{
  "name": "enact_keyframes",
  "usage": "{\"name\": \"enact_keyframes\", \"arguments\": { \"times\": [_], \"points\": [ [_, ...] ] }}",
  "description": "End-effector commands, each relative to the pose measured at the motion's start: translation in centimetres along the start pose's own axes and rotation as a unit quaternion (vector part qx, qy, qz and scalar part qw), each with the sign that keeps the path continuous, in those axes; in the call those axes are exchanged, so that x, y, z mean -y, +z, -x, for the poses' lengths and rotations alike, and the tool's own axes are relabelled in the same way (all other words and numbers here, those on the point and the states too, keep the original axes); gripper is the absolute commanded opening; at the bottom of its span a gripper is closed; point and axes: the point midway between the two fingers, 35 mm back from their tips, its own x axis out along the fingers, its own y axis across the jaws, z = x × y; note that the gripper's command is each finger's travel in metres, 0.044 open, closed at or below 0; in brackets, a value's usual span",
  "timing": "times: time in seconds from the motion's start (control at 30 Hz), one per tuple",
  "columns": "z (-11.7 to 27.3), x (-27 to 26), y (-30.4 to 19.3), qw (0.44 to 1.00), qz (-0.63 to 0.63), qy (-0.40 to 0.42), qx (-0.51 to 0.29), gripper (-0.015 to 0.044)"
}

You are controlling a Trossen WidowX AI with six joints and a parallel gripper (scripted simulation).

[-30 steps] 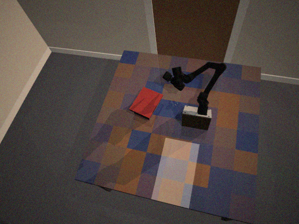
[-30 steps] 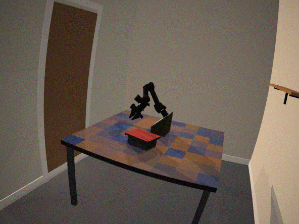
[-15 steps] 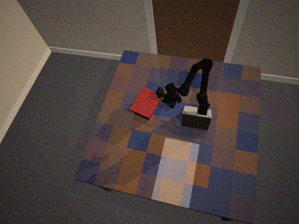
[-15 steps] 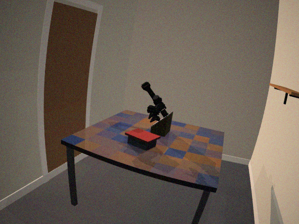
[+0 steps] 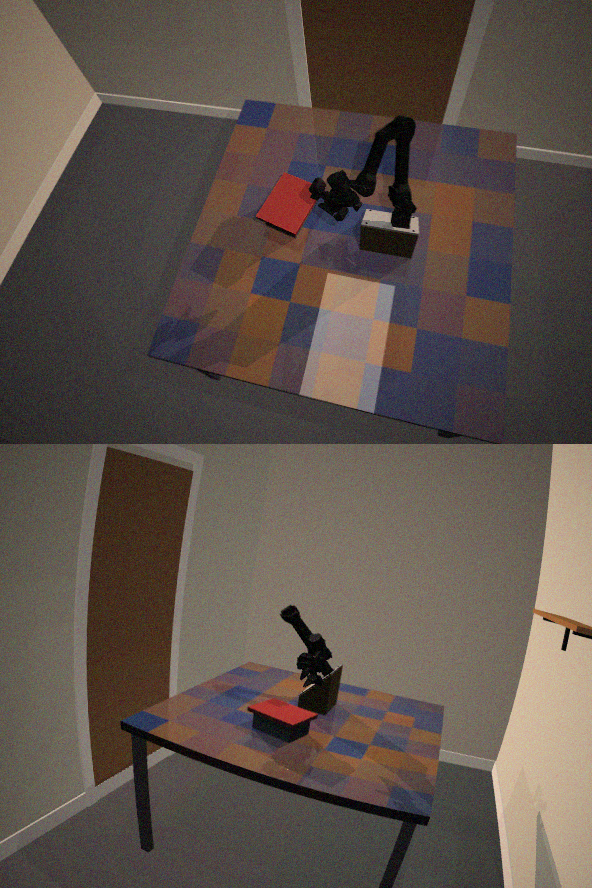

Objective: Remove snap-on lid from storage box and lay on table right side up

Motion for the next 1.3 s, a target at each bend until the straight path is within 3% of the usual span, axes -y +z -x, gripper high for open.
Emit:
{"name": "enact_keyframes", "arguments": {
  "times": [0.0,0.2,1.27],
  "points": [
    [-1.7,2.4,-0.4,1.0,0.009,-0.008,-0.002,0.0235],
    [-3.8,5.4,0.1,1.0,0.011,-0.004,0.0,0.0235],
    [-7.2,5.2,0.0,1.0,0.011,-0.007,-0.001,0.0235]
  ]
}}
